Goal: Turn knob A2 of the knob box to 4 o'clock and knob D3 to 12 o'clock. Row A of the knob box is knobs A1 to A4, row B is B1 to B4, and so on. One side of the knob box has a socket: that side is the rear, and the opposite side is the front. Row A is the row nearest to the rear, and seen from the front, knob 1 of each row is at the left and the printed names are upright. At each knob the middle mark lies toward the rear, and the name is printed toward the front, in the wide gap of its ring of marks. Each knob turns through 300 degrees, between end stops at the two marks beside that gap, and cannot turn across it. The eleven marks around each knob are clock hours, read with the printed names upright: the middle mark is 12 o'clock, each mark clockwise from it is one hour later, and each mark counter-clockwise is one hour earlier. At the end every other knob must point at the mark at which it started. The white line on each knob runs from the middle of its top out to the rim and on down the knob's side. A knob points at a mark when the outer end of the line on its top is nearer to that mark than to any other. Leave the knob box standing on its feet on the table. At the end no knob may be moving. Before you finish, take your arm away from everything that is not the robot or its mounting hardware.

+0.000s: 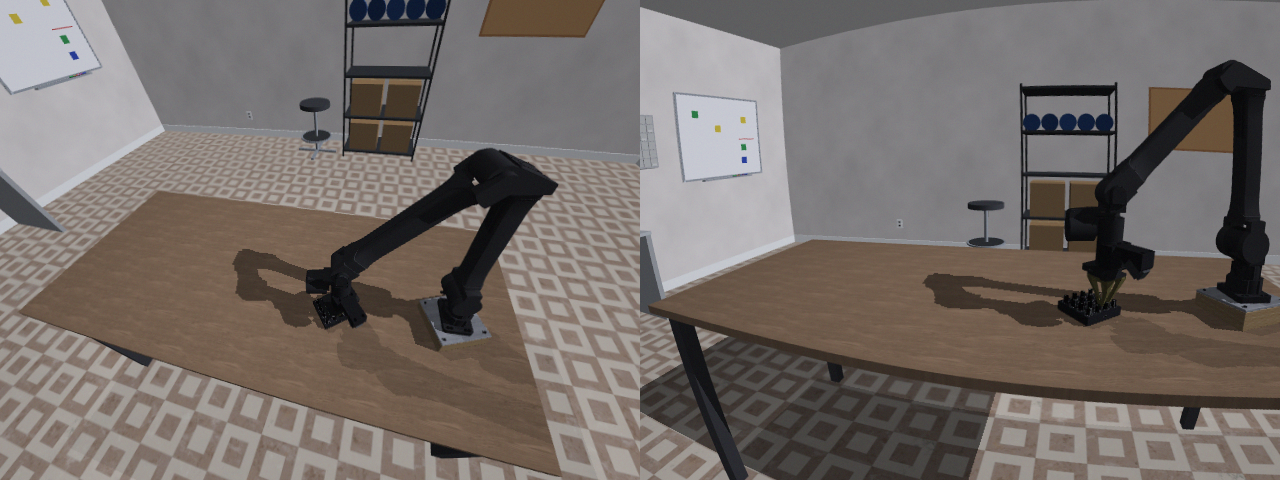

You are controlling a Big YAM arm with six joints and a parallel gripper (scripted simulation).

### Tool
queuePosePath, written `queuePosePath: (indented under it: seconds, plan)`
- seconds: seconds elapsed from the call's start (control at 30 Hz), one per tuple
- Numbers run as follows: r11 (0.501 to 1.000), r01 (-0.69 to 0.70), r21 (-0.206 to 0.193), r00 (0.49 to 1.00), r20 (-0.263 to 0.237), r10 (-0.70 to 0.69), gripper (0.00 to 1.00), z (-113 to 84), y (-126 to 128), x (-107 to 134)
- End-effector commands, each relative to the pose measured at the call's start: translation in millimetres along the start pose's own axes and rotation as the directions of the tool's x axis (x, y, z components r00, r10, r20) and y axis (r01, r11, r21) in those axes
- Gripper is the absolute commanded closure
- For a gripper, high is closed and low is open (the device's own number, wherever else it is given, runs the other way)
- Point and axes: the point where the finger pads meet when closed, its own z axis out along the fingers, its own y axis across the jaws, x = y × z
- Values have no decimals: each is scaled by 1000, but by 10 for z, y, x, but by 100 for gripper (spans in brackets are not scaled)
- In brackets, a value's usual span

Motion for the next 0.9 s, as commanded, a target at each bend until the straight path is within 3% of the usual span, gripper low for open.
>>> queuePosePath:
  seconds: [0.0, 0.67, 0.7, 0.87]
  plan:
    - [1000, -7, 7, 1000, 2, 7, 82, 22, 9, 43]
    - [1000, -7, 7, 1000, 2, 7, 82, 22, 9, 43]
    - [1000, -7, 7, 1000, 2, 7, 93, 22, 9, 43]
    - [1000, -6, 9, 1000, 0, 6, 93, 9, -7, 49]
